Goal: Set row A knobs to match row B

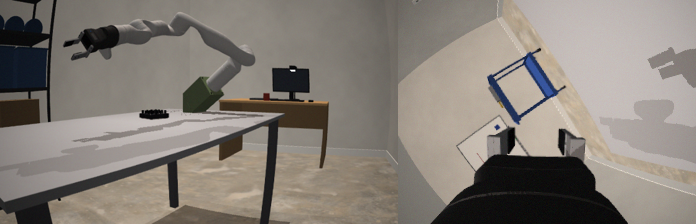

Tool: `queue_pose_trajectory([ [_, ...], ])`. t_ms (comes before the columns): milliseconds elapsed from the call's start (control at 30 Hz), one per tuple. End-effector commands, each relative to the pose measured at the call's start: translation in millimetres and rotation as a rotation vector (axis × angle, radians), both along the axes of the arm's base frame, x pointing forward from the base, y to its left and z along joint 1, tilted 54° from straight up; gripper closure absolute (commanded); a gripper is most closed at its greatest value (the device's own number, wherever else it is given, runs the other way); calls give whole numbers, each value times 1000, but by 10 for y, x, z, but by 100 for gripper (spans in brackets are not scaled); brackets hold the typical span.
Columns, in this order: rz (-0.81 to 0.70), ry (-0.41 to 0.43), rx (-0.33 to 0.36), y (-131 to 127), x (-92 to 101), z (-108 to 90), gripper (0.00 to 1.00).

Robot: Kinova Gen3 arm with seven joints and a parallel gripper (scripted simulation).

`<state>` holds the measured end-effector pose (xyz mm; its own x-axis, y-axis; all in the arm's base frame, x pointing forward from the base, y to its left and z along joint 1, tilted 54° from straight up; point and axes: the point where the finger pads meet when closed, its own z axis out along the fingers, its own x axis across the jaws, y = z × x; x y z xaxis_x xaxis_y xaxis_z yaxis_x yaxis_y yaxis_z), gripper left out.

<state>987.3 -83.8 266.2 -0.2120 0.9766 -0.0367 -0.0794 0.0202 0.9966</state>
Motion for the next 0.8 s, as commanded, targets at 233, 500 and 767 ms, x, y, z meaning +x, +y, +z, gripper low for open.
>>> queue_pose_trajectory([
  [233, 44, -60, -202, 1, -199, 9, 0],
  [500, 86, -104, -361, 61, -373, -60, 0],
  [767, 158, -161, -573, 169, -659, -235, 0],
])
